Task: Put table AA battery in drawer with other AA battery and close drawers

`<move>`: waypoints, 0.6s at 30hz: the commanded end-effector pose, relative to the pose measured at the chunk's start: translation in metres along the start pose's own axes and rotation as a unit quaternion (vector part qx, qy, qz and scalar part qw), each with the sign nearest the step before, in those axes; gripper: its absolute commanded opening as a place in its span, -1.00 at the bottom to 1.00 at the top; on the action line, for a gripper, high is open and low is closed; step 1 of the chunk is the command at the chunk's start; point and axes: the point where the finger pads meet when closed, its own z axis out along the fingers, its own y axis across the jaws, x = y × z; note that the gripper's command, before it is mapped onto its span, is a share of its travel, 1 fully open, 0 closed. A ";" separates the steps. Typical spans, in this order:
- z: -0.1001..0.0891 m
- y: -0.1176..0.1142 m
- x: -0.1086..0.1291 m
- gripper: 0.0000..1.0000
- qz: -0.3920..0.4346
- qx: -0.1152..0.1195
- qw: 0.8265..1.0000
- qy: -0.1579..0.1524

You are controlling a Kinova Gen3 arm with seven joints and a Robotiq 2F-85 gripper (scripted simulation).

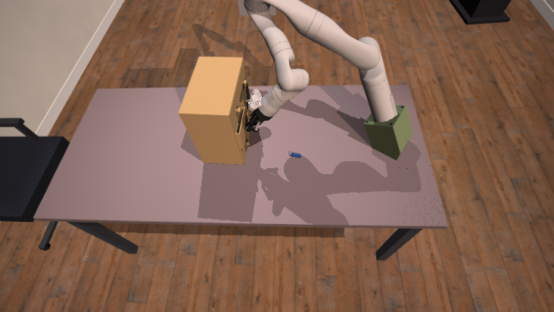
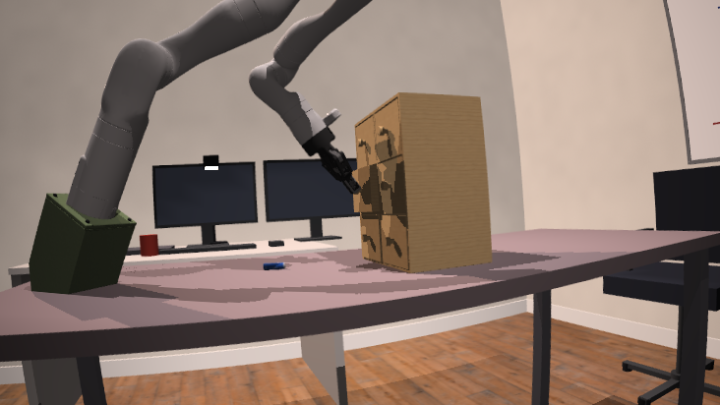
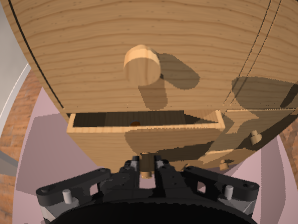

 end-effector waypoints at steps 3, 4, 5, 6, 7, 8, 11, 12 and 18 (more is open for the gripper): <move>-0.005 -0.002 -0.005 -0.73 -0.002 0.002 1.000 0.000; -0.005 -0.002 -0.007 -0.73 -0.002 0.002 1.000 0.000; -0.006 -0.002 -0.008 -0.73 -0.002 0.002 1.000 0.000; -0.007 -0.002 -0.009 -0.73 -0.002 0.002 1.000 0.000; -0.008 -0.002 -0.010 -0.73 -0.002 0.002 1.000 0.000; -0.009 -0.002 -0.011 -0.73 -0.002 0.002 1.000 0.000; -0.011 -0.002 -0.015 -0.73 -0.002 0.002 1.000 0.000; -0.012 -0.002 -0.016 -0.73 -0.002 0.002 1.000 0.000; -0.016 -0.002 -0.021 -0.73 -0.002 0.002 1.000 0.000</move>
